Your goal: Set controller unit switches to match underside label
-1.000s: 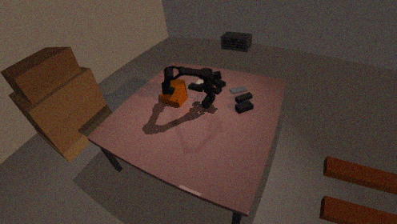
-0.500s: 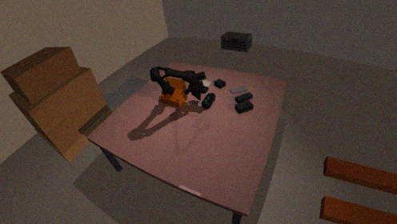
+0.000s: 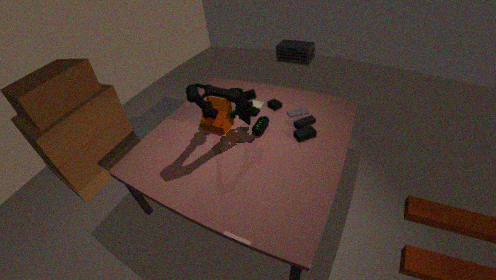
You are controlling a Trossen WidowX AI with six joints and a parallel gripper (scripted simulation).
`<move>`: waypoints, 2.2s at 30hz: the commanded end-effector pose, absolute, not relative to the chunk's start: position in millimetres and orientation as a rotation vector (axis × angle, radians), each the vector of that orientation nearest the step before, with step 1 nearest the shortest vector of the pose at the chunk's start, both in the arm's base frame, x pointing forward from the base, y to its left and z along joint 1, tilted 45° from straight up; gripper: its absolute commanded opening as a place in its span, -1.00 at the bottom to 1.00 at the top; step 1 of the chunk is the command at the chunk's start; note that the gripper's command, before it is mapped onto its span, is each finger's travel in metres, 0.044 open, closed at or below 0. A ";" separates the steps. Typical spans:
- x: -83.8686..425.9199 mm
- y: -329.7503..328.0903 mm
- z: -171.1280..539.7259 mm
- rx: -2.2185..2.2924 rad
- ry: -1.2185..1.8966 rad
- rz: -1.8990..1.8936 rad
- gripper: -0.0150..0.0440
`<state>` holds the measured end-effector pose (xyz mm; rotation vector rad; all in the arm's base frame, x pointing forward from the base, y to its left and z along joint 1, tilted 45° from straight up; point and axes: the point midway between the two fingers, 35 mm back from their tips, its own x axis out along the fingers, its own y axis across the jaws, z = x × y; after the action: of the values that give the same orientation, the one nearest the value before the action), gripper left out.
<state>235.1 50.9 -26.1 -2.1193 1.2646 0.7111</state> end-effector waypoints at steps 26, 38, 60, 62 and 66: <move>271.6 162.6 -77.7 -2.075 1.680 0.676 1.00; 275.8 150.2 -92.2 -2.075 1.679 0.677 1.00; 280.9 125.7 -117.4 -2.075 1.680 0.676 1.00; 281.2 123.7 -119.3 -2.076 1.680 0.676 1.00; 281.3 123.0 -120.0 -2.076 1.680 0.676 0.82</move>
<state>281.1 123.5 -119.2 -2.0649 1.6852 0.6733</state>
